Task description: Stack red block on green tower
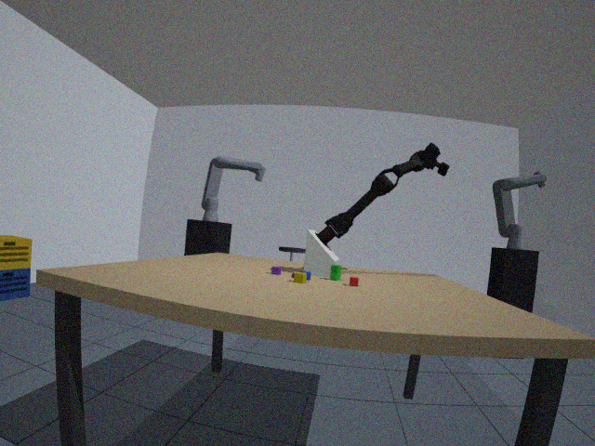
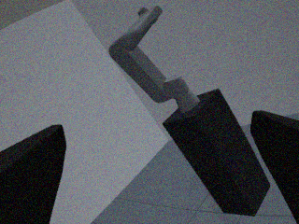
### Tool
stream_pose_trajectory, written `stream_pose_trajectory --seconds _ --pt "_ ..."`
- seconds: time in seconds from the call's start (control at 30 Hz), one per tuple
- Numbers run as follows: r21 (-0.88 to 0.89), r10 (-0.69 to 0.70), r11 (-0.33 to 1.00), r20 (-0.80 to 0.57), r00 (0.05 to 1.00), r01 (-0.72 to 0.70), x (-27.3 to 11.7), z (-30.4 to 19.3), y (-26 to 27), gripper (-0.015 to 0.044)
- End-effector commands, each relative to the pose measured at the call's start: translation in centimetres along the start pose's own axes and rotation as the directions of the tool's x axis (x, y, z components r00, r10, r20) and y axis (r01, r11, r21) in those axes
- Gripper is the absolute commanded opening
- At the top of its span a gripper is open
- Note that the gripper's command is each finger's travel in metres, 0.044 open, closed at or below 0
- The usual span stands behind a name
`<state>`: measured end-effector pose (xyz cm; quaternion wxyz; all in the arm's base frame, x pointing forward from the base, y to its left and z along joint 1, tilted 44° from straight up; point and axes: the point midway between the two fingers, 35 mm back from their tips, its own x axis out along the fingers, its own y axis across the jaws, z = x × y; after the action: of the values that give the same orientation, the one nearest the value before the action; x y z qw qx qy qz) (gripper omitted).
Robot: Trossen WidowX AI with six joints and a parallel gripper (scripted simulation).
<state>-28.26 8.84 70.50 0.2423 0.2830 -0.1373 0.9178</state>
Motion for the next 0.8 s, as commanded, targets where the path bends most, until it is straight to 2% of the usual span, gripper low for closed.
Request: stream_pose_trajectory --seconds 0.0,0.03,0.63,0.77 --pt "-0.002 -0.002 1.0 -0.002 1.0 0.002 0.0 -0.1 -0.1 0.0426" --pt "-0.009 -0.006 1.0 -0.008 1.0 0.006 0.1 -0.4 -0.3 0.044" --pt "-0.231 -0.217 0.959 -0.238 0.947 0.162 0.2 -10.6 -11.1 0.044" --pt "-0.219 -0.257 0.954 -0.238 0.937 0.206 -0.6 -11.0 -13.3 0.044"
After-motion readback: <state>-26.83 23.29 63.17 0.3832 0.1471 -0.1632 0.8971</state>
